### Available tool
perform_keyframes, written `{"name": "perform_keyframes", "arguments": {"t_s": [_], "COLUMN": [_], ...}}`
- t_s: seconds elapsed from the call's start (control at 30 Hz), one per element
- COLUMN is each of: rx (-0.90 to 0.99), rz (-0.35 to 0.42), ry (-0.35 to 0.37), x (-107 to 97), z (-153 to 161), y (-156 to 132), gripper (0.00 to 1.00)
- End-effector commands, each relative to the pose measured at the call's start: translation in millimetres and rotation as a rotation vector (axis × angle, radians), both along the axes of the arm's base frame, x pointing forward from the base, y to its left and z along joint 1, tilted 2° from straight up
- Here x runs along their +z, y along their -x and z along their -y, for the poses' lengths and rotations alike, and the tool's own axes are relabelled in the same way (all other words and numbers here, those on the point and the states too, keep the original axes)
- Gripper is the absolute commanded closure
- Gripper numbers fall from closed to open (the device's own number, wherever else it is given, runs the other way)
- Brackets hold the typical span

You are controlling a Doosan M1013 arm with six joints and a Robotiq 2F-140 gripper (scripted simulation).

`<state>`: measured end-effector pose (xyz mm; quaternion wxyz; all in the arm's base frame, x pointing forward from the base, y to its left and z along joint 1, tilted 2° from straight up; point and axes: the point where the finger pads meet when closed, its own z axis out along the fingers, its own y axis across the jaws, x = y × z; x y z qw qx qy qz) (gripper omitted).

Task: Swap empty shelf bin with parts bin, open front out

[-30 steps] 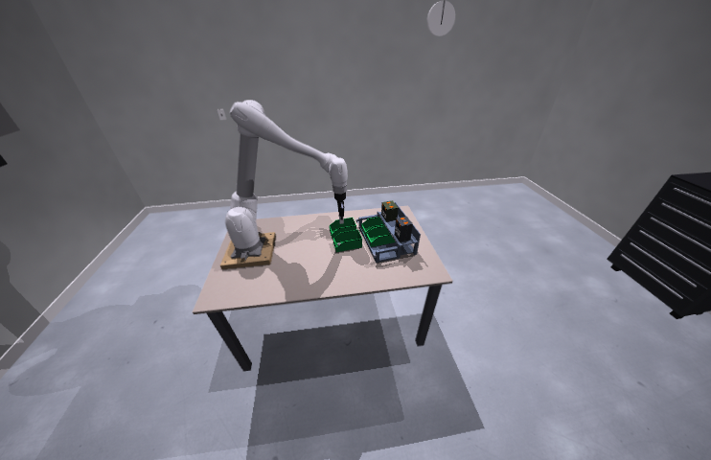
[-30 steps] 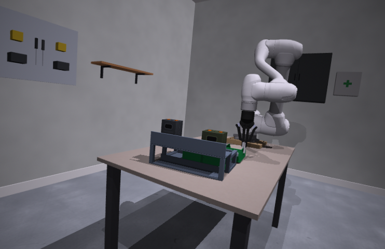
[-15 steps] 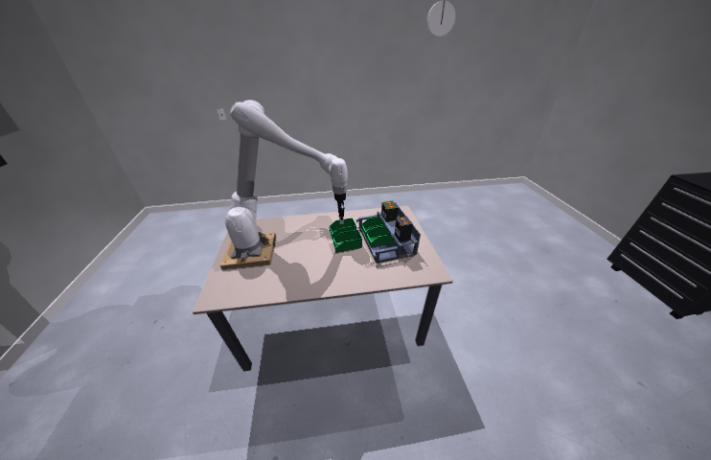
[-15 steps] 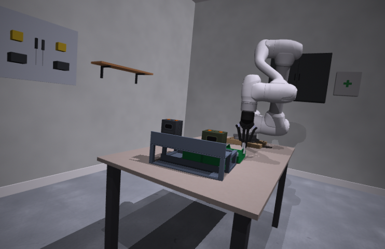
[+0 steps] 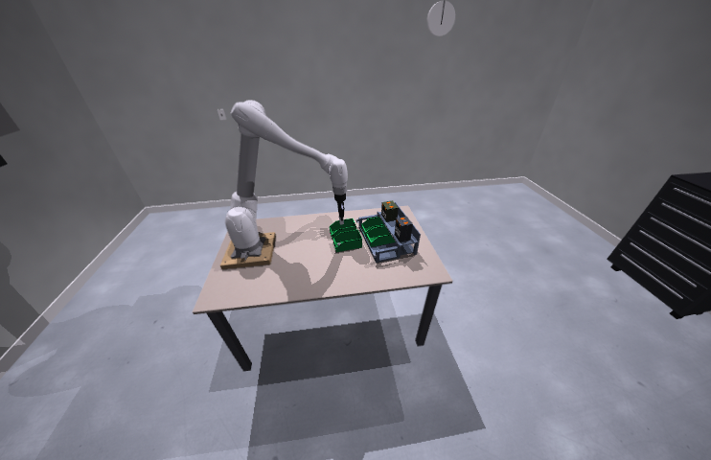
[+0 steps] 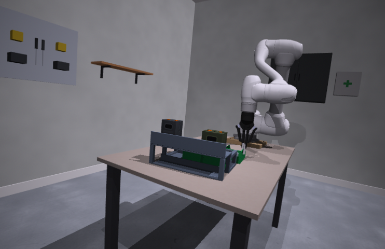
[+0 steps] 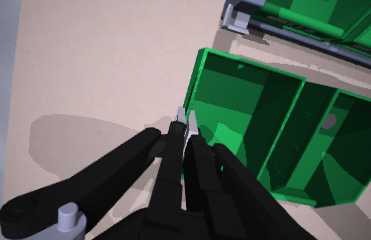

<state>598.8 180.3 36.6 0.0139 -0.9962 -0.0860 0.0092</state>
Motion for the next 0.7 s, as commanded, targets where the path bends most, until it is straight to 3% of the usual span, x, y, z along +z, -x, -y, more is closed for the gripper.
{"name": "perform_keyframes", "arguments": {"t_s": [0.0, 0.1, 0.13, 0.67], "rx": [0.0, 0.0, 0.0, 0.0], "rz": [0.0, 0.0, 0.0, 0.0], "ry": [0.0, 0.0, 0.0, 0.0], "x": [0.1, 0.1, 0.1, 0.1], "z": [0.0, 0.0, 0.0, 0.0], "y": [0.0, 0.0, 0.0, 0.0], "gripper": [0.9, 0.9, 0.76, 0.76]}}
